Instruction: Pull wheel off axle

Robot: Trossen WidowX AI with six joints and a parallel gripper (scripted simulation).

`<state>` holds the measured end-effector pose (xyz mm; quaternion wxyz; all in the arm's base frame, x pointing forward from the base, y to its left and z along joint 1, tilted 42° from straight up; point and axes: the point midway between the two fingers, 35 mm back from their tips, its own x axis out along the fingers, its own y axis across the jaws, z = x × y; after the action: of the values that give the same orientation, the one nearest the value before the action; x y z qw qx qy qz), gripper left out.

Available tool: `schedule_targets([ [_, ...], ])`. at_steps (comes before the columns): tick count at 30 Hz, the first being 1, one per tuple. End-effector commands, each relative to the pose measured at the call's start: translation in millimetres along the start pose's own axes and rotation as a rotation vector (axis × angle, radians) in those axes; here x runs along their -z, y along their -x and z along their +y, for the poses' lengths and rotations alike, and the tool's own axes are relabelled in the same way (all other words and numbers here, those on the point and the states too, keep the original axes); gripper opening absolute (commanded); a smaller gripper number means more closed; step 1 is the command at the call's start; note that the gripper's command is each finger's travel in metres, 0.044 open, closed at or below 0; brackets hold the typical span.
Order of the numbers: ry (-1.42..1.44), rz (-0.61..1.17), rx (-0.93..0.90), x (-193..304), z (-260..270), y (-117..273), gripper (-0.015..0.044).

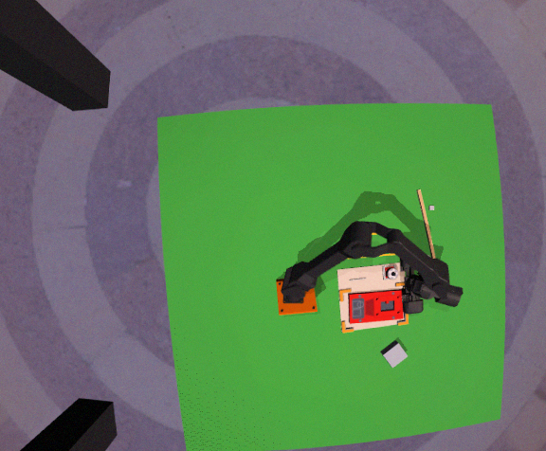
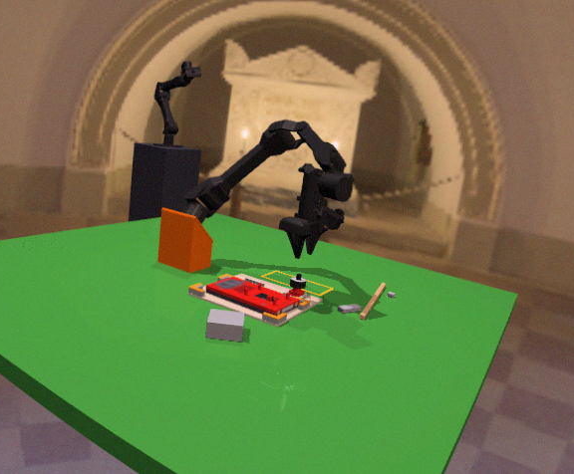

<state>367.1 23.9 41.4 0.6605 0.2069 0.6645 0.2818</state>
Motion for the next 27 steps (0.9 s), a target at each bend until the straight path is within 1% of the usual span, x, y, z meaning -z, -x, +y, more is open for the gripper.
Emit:
schedule_targets([
  [1,-0.022,0.01,-0.014,2.0,0.7,-2.3,0.03],
  [6,-0.022,0.01,-0.015,6.5,11.0,-2.2,0.03],
  [12,-0.022,0.01,-0.014,6.2,10.9,-5.2,0.03],
  [15,-0.022,0.01,-0.014,5.3,10.7,-16.5,0.03],
  [23,-0.022,0.009,-0.016,6.6,11.5,-61.6,0.03],
  [27,-0.022,0.01,-0.017,9.5,12.0,-76.1,0.03],
])
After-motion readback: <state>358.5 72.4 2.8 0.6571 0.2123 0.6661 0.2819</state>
